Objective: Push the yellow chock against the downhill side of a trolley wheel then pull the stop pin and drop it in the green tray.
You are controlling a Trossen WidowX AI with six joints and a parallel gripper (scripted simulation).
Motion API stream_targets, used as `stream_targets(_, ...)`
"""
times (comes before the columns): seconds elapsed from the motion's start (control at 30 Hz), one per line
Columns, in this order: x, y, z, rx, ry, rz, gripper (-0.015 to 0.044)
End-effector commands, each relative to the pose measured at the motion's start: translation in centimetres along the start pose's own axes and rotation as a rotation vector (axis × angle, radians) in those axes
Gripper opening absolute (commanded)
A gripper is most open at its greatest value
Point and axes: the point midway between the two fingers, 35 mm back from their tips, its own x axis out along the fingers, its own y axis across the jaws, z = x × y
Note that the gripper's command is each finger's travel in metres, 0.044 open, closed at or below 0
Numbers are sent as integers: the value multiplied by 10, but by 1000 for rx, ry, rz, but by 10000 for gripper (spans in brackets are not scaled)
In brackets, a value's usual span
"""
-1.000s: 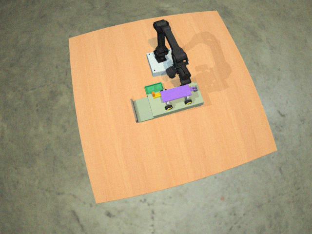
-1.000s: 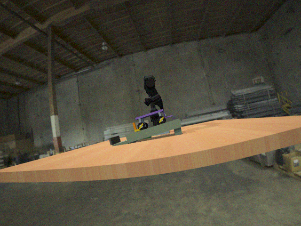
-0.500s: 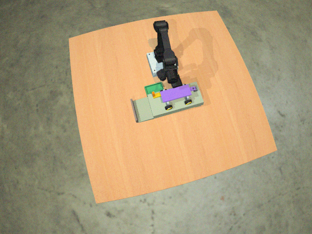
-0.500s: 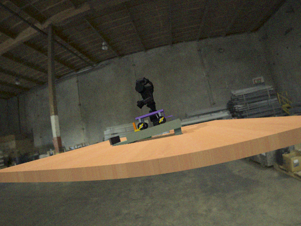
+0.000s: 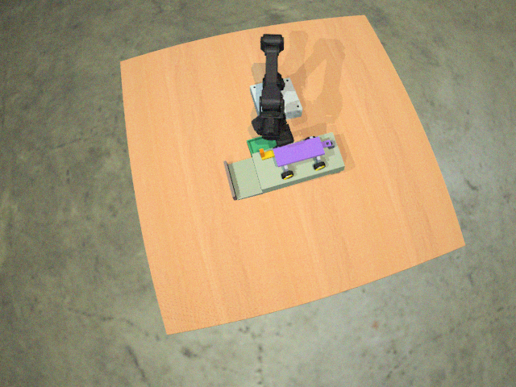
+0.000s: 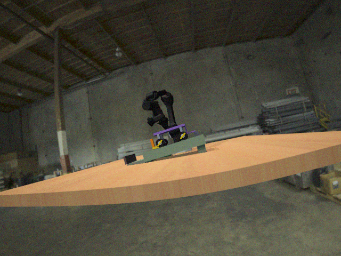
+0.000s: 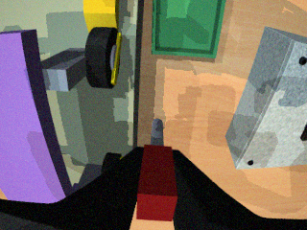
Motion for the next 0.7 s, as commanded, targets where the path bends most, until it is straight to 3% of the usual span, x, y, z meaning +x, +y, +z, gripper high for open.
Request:
stream_targets(0.0,-1,-1,15,0,-2,-7,0)
stream_targets(0.43,-5,-6,69,0,-6,-7,0)
stream_targets(0.67,-5,-7,72,41,-15,-5,0)
